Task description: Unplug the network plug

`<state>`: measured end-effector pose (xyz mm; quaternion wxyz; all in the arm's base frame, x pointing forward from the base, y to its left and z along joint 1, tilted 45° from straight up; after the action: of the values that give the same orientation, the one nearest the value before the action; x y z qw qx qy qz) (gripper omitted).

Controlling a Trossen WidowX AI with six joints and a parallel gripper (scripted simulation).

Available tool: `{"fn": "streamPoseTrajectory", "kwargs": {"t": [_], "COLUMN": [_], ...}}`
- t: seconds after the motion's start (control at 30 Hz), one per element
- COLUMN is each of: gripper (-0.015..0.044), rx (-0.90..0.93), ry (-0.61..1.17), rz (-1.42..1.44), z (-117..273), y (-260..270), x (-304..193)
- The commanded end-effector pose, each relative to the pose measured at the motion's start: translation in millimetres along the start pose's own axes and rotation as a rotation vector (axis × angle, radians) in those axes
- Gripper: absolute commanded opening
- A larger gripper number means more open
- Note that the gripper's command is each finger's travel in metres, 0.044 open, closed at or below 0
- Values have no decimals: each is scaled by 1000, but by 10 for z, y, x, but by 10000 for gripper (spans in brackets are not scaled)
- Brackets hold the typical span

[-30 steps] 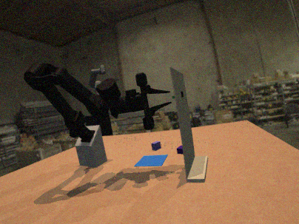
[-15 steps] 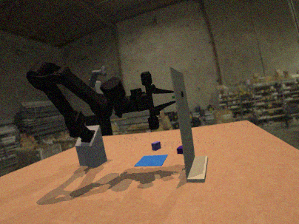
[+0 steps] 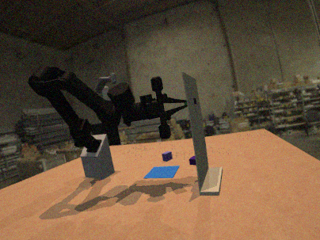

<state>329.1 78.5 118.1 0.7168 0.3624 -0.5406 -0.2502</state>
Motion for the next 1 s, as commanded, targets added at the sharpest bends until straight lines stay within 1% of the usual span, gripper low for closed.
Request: {"fn": "streamPoseTrajectory", "kwargs": {"t": [0.0, 0.07, 0.97], "gripper": [10, 0, 0], "rx": [0, 0, -1], "ry": [1, 1, 1], "rz": [3, 3, 3], "z": [-1, -1, 133], "y": [0, 0, -7], "x": [-1, -1, -37]}}
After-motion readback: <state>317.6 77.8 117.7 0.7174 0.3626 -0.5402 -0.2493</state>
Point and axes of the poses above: the point midway between the two fingers, 35 mm back from their tips, its own z axis back along the fingers, its own y axis across the jaws, x = y × z, the point moved 8 cm from there along z, back along the fingers, and after that the axes turned 7 degrees about -z, right-handed, at the moved point
